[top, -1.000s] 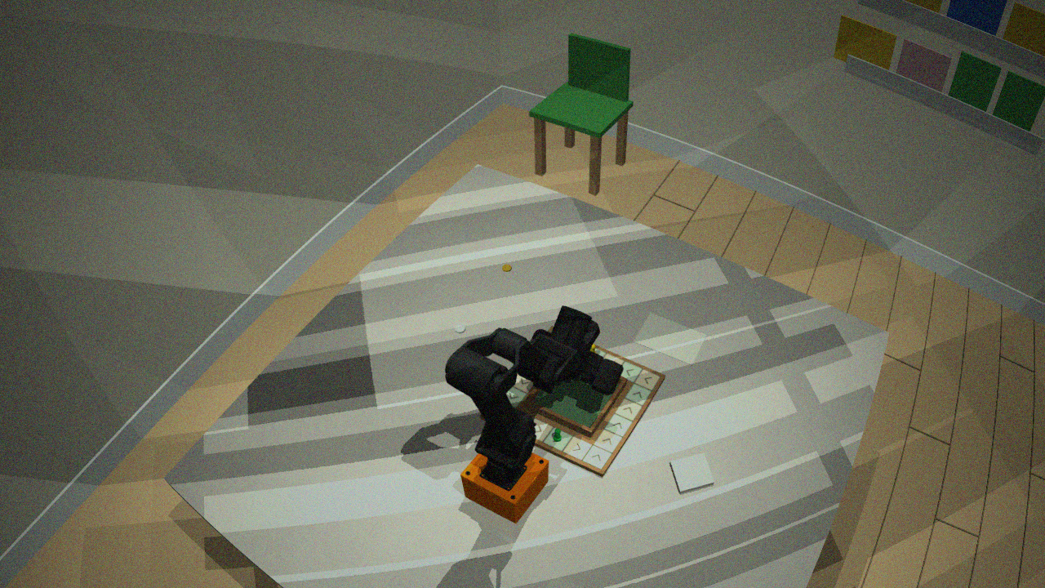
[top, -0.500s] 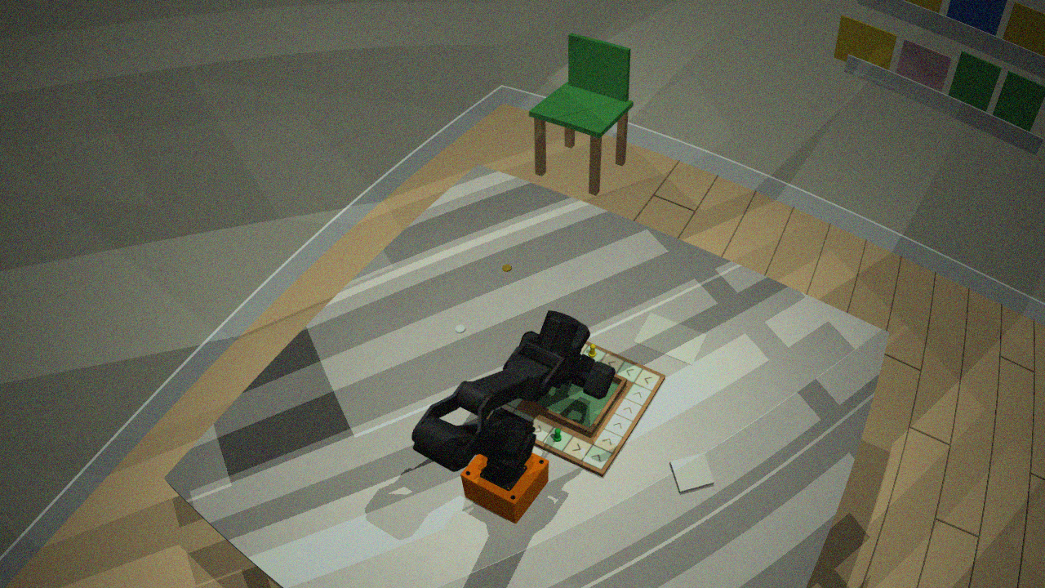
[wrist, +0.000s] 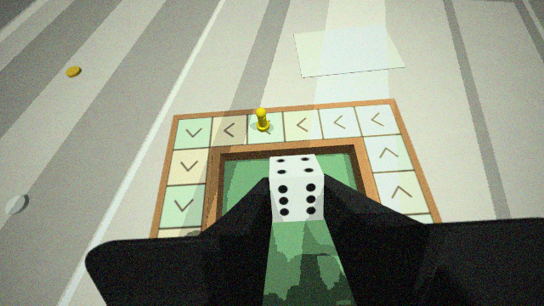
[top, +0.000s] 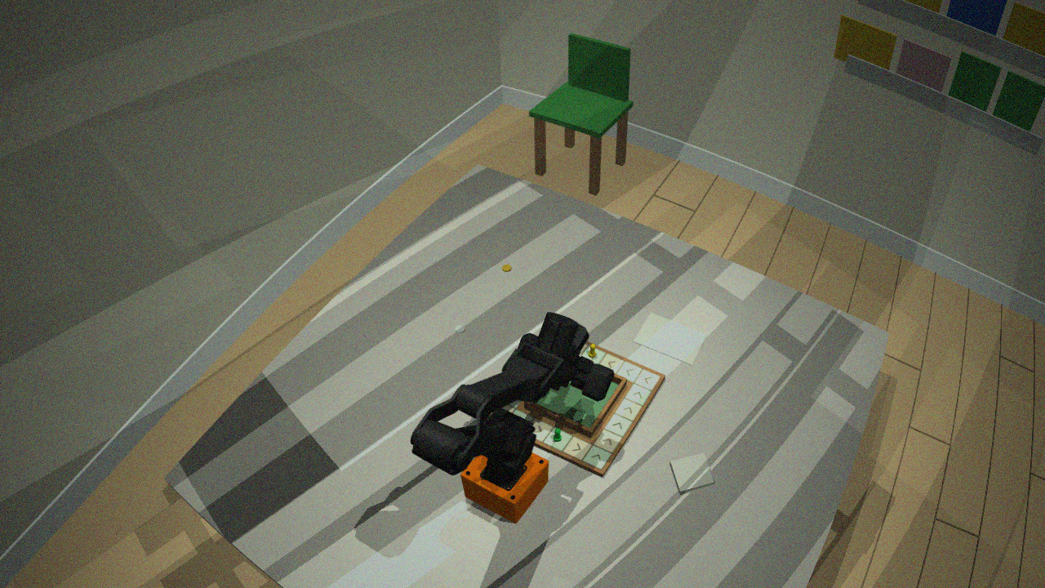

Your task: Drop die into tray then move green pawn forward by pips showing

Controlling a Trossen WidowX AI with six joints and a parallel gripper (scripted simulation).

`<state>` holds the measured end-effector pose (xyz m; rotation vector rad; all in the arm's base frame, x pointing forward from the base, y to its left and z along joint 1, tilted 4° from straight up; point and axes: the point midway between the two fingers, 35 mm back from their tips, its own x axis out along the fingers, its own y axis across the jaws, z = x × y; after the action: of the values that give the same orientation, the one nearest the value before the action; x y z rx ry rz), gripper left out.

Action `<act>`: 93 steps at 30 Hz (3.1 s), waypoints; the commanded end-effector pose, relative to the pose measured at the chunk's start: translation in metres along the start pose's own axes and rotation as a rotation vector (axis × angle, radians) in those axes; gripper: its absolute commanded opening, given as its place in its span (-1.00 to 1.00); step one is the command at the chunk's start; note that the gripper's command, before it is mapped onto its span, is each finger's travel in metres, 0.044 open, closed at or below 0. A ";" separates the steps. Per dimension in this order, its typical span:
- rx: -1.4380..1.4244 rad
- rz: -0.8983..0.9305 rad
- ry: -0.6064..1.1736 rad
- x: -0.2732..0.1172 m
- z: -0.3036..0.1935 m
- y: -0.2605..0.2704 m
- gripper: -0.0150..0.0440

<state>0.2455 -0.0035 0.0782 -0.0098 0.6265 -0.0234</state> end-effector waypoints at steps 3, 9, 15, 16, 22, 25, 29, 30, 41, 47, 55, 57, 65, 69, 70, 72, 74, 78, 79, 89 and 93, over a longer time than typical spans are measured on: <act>0.000 0.000 0.000 0.000 0.000 0.000 -0.49; 0.000 0.000 0.000 0.000 0.000 0.000 -0.05; 0.000 -0.002 0.002 -0.012 0.016 0.000 0.49; 0.000 -0.004 0.003 -0.020 0.024 0.000 0.58; 0.000 -0.005 0.037 -0.025 0.030 0.000 1.00; -0.002 -0.005 0.178 -0.018 0.028 0.000 1.00; -0.002 -0.005 0.376 -0.008 0.025 0.000 1.00; -0.002 -0.005 0.426 -0.005 0.024 0.000 1.00; 0.003 -0.004 0.798 0.016 0.014 -0.001 1.00; 0.029 -0.024 0.788 -0.006 -0.014 -0.011 0.64; 0.114 -0.059 0.857 -0.047 -0.084 -0.024 0.19; 0.114 -0.059 0.857 -0.047 -0.084 -0.024 0.19; 0.114 -0.059 0.857 -0.037 -0.094 -0.023 0.19; 0.114 -0.059 0.857 -0.036 -0.096 -0.023 0.19; 0.114 -0.059 0.857 -0.035 -0.097 -0.023 0.19; 0.114 -0.059 0.857 -0.032 -0.099 -0.023 0.19; 0.114 -0.059 0.857 -0.030 -0.101 -0.023 0.19; 0.114 -0.059 0.857 -0.025 -0.106 -0.023 0.19; 0.114 -0.059 0.857 -0.024 -0.107 -0.023 0.19; 0.114 -0.059 0.857 -0.014 -0.120 -0.023 0.19; 0.114 -0.059 0.858 -0.011 -0.125 -0.023 0.19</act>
<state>0.1661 -0.0273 -0.0103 0.0952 1.4728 -0.1309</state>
